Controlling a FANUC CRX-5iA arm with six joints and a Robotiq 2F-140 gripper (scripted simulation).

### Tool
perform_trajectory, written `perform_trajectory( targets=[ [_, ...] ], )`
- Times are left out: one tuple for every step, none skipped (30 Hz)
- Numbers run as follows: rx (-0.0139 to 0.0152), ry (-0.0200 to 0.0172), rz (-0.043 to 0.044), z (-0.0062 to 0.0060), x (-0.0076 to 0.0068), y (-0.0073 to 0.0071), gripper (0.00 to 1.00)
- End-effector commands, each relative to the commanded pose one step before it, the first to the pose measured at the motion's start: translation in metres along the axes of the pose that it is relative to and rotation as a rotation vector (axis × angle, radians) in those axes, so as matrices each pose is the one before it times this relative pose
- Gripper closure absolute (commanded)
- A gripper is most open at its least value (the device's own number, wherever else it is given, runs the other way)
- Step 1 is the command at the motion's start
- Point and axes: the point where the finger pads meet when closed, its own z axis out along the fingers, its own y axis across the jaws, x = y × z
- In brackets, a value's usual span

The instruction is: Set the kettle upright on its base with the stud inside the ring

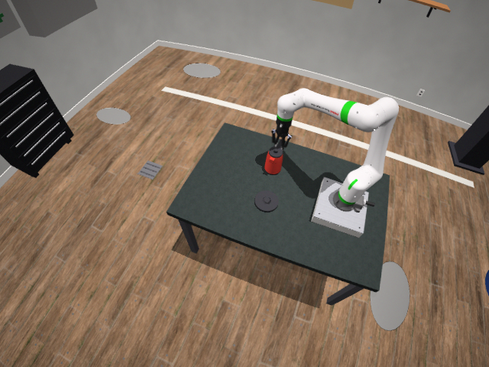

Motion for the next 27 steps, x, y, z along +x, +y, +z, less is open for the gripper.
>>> perform_trajectory(
  targets=[
    [0.00026, 0.00012, -0.00004, -0.00039, 0.00004, -0.00012, 1.0],
    [0.0, 0.0, 0.0, -0.00023, 0.0, 0.0, 1.0],
    [0.0, 0.0, 0.0, -0.00032, 0.0, 0.0, 1.0],
    [0.0, 0.0, 0.0, -0.00043, 0.0, 0.0, 1.0],
    [0.0, 0.0, 0.0, -0.00054, 0.0, 0.0, 1.0],
    [0.0, 0.0, 0.0, -0.00066, 0.0, 0.0, 1.0],
    [0.0, 0.0, 0.0, -0.00078, 0.0, 0.0, 1.0],
    [0.0, 0.0, 0.0, -0.00091, 0.0, 0.0, 1.0],
    [0.0, 0.0, 0.0, -0.00103, 0.0, 0.0, 1.0],
    [0.0, 0.0, 0.0, -0.00115, 0.0, 0.0, 1.0],
    [0.0, 0.0, 0.0, 0.0, 0.0, 0.0, 1.0],
    [0.0, 0.0, 0.0, 0.0, 0.0, 0.0, 1.0],
    [0.0, 0.0, 0.0, -0.00126, 0.0, 0.00001, 1.0],
    [0.0, 0.0, 0.0, -0.00137, -0.00001, 0.00001, 1.0],
    [0.0, 0.0, 0.0, -0.00147, 0.0, 0.0, 1.0],
    [0.0, 0.0, 0.0, -0.00156, 0.0, -0.00001, 1.0],
    [0.0, 0.0, 0.0, -0.00164, 0.0, 0.0, 1.0],
    [0.0, 0.0, 0.0, -0.00171, 0.0, 0.0, 1.0],
    [0.0, 0.0, 0.0, -0.00177, 0.0, 0.00001, 1.0],
    [0.0, 0.0, 0.0, -0.00182, -0.00001, 0.00001, 1.0],
    [0.0, 0.0, 0.0, -0.00184, 0.00001, -0.00001, 1.0],
    [0.0, 0.0, 0.0, -0.00187, 0.0, -0.00001, 1.0],
    [0.0, 0.0, 0.0, -0.00187, 0.0, 0.0, 1.0],
    [0.0, 0.0, 0.0, -0.00187, 0.0, 0.00001, 1.0],
    [0.0, 0.0, 0.0, -0.00185, -0.00001, 0.00001, 1.0],
    [0.0, 0.0, 0.0, -0.00181, 0.00001, -0.00001, 1.0],
    [0.0, 0.0, 0.0, -0.00176, 0.0, -0.00001, 1.0]
  ],
)
